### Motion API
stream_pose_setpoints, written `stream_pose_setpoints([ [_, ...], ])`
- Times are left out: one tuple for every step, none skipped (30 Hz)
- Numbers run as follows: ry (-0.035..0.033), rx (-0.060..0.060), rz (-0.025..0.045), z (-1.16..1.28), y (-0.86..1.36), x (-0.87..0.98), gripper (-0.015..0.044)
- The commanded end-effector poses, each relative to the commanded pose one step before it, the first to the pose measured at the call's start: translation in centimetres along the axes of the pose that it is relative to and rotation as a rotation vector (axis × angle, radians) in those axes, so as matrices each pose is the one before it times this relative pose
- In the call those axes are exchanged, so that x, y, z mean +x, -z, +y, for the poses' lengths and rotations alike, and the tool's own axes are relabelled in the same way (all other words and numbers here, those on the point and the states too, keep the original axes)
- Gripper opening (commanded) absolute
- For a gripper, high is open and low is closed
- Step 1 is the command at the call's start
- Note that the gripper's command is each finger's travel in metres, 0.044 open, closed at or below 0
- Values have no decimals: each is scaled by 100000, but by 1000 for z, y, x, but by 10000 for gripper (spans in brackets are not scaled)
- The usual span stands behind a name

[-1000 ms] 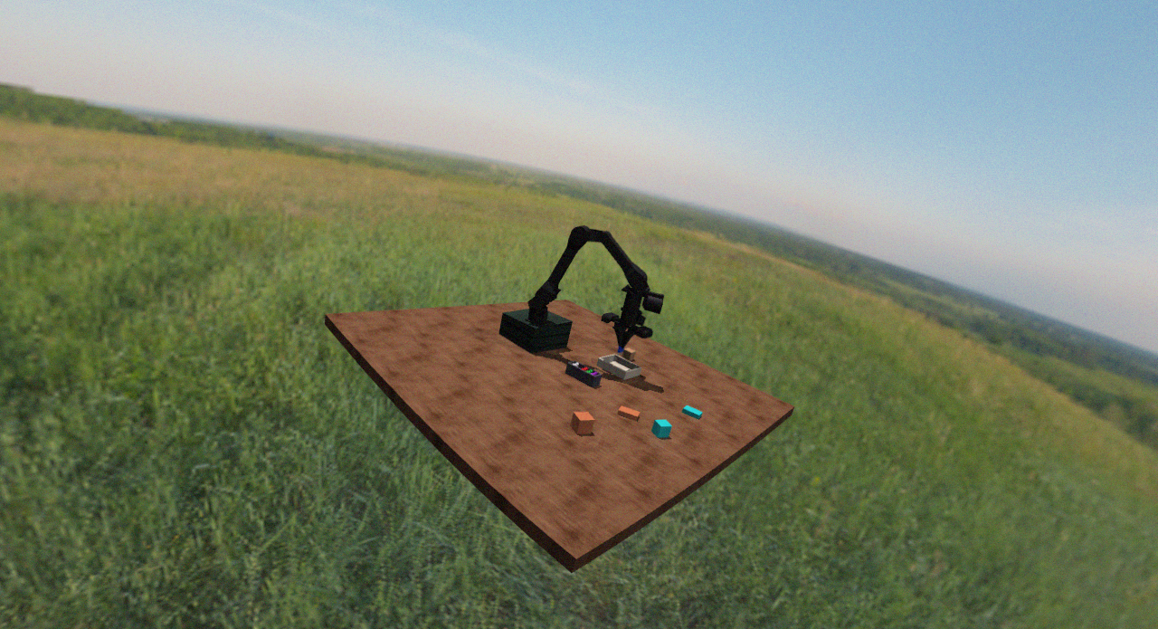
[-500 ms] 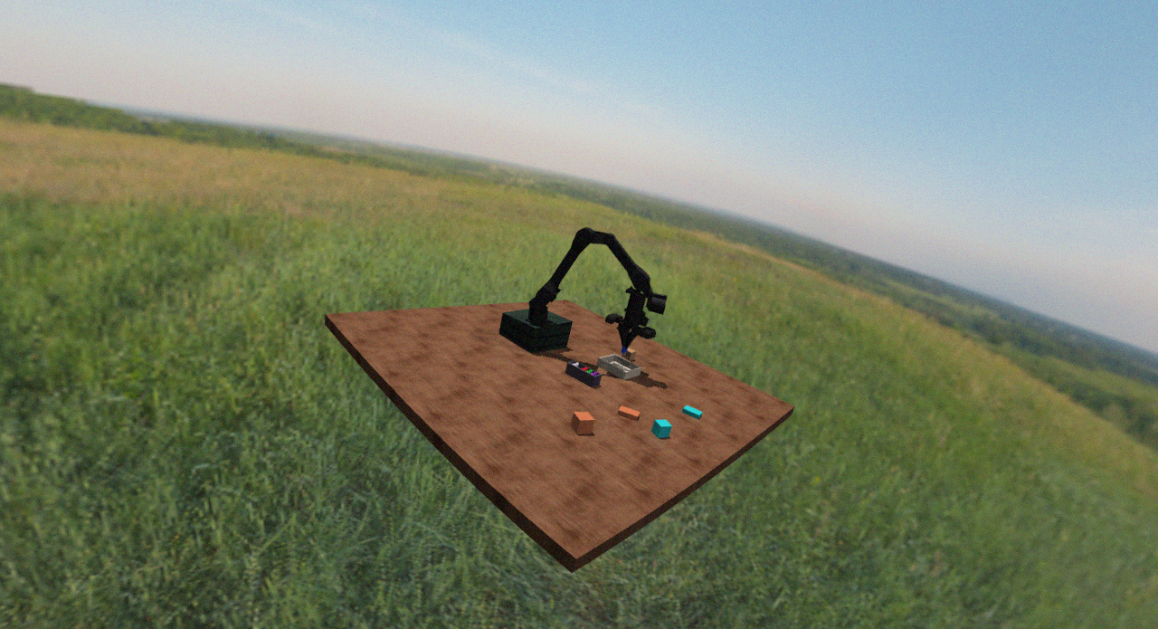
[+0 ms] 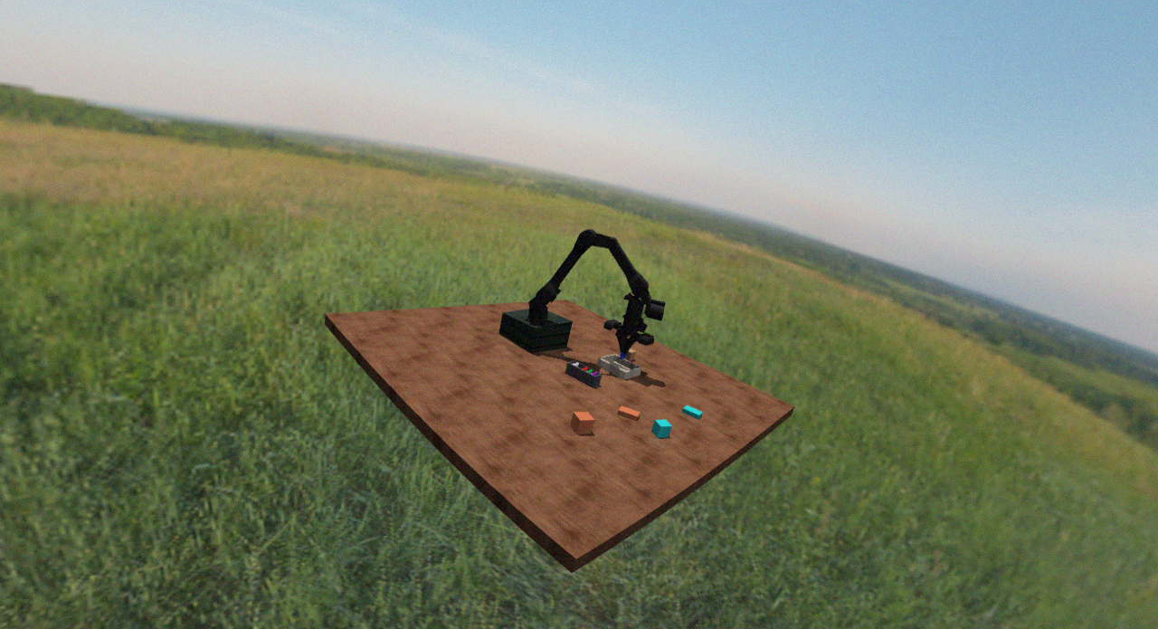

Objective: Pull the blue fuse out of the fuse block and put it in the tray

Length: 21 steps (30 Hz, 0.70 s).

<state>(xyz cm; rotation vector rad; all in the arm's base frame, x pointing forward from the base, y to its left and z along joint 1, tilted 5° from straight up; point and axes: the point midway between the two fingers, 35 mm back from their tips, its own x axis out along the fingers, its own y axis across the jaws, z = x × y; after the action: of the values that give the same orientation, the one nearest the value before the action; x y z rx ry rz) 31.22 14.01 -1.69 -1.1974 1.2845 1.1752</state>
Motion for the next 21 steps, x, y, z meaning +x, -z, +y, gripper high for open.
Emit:
stream_pose_setpoints([
  [-931, 554, 8, 211, 33, 910, 0],
  [-1, 0, 1, 8, 4, 127, 0],
  [-1, 0, 0, 5, 3, 76, 0],
  [0, 0, 0, 2, 1, 25, 0],
  [0, 0, 0, 0, 0, 0, 0],
  [0, 0, 0, 0, 0, 0, 0],
  [617, -514, 151, -125, 4, -368, 26],
  [0, 0, 0, 0, 0, 0, 53],
  [0, 0, 0, 0, 0, 0, 79],
  [0, 0, 0, 0, 0, 0, 105],
  [0, 0, 0, 0, 0, 0, 131],
  [0, 0, 0, 0, 0, 0, 157],
  [0, 0, 0, 0, 0, 0, 184],
  [0, 0, 0, 0, 0, 0, 210],
  [0, 0, 0, 0, 0, 0, 236],
  [0, 0, 0, 0, 0, 0, 262],
  [0, 0, 0, 0, 0, 0, 289],
  [0, 0, 0, 0, 0, 0, 315],
  [-47, 41, -14, -8, -8, -288, 330],
  [-142, 123, -42, -8, -17, -868, 330],
  [-217, 185, -60, 33, -4, -1313, 330],
])
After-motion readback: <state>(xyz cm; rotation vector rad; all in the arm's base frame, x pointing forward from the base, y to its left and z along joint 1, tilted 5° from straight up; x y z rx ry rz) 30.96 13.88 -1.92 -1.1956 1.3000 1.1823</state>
